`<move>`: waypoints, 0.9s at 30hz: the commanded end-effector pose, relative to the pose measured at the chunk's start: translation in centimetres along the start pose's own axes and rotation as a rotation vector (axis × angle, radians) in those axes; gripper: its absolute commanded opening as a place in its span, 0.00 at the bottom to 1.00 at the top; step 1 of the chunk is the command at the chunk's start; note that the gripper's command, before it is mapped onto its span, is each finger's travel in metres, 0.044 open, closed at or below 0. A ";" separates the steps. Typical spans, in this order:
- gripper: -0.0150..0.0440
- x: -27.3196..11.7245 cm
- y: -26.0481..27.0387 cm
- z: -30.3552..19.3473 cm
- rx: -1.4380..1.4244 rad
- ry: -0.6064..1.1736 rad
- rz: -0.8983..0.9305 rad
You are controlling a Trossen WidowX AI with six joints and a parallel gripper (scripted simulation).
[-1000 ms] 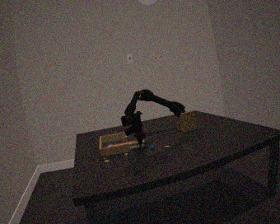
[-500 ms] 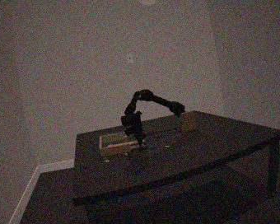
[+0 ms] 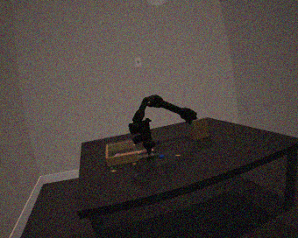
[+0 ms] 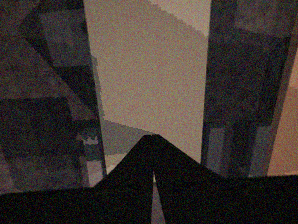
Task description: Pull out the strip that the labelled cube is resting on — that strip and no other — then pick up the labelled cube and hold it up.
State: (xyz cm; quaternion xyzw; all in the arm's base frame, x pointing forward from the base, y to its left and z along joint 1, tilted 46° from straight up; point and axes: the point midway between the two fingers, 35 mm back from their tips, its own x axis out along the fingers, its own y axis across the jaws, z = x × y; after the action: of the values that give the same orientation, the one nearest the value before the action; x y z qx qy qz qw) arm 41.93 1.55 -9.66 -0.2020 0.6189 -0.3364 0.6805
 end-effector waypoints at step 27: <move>0.25 0.6 0.2 -3.0 0.002 0.005 -0.003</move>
State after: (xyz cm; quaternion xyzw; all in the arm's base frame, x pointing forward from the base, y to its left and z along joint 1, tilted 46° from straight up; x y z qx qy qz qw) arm 40.20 1.94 -10.06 -0.2020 0.6131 -0.3367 0.6855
